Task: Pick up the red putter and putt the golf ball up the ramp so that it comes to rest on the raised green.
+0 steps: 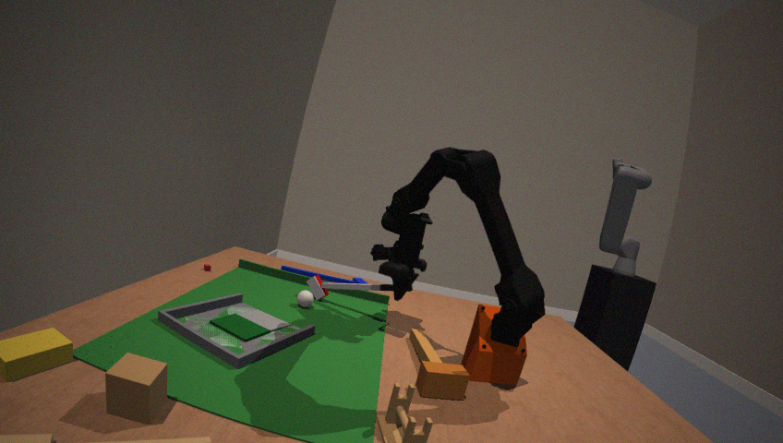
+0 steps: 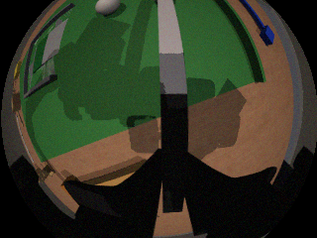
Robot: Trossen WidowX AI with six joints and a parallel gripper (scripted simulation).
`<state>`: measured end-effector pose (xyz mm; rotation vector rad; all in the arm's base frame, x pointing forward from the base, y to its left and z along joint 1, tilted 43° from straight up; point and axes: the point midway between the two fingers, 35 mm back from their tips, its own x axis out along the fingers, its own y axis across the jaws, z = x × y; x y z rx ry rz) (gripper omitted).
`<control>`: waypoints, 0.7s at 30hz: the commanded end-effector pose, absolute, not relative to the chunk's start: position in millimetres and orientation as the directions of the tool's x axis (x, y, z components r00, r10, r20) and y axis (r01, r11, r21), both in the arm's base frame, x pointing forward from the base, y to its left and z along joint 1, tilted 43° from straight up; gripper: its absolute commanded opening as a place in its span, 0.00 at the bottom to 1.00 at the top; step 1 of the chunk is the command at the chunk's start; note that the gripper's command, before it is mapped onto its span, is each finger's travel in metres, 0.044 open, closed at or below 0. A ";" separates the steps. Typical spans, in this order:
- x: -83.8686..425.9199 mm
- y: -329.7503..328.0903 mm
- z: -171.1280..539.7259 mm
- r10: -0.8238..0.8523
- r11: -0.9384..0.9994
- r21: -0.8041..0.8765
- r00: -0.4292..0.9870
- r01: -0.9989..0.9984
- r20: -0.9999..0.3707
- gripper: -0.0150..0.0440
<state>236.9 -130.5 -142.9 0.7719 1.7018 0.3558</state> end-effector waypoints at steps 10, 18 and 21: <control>274.5 -56.3 -79.7 0.657 0.737 0.607 -0.105 0.297 -0.747 0.25; 280.2 -33.2 -56.2 0.663 0.733 0.613 -0.107 0.294 -0.741 0.25; 282.3 -42.4 -46.8 0.662 0.734 0.612 -0.107 0.294 -0.742 0.25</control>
